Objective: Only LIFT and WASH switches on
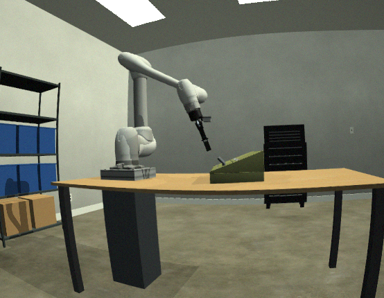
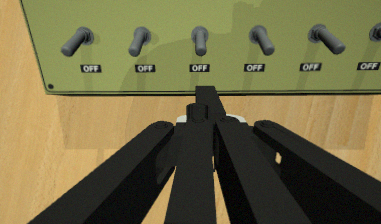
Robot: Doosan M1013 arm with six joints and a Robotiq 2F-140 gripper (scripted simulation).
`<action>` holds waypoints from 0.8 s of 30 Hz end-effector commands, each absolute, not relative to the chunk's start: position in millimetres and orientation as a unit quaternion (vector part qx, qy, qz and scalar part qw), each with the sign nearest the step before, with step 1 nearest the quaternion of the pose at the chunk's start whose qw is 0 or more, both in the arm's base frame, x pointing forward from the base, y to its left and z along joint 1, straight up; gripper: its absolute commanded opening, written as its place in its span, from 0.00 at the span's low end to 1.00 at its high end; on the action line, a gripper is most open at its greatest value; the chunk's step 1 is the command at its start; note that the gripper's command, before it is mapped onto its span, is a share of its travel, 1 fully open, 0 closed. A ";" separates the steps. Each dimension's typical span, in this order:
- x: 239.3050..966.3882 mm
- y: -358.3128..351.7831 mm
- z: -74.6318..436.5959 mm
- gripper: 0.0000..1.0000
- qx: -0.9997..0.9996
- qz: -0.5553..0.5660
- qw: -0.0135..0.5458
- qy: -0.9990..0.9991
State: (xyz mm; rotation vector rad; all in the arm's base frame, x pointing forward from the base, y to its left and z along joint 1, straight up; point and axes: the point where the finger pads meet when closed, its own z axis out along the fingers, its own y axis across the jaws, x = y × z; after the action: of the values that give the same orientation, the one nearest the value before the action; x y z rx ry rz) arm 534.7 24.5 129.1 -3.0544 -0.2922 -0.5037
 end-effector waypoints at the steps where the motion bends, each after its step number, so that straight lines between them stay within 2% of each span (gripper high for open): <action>1: 539.4 25.6 118.2 0.10 -0.982 -0.163 0.016 -0.094; 24: 556.1 30.0 69.5 0.10 -0.982 -0.163 0.016 -0.094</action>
State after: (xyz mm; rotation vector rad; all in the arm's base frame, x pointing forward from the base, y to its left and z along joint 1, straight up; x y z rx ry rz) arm 554.2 29.6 72.7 -3.0544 -0.2922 -0.5037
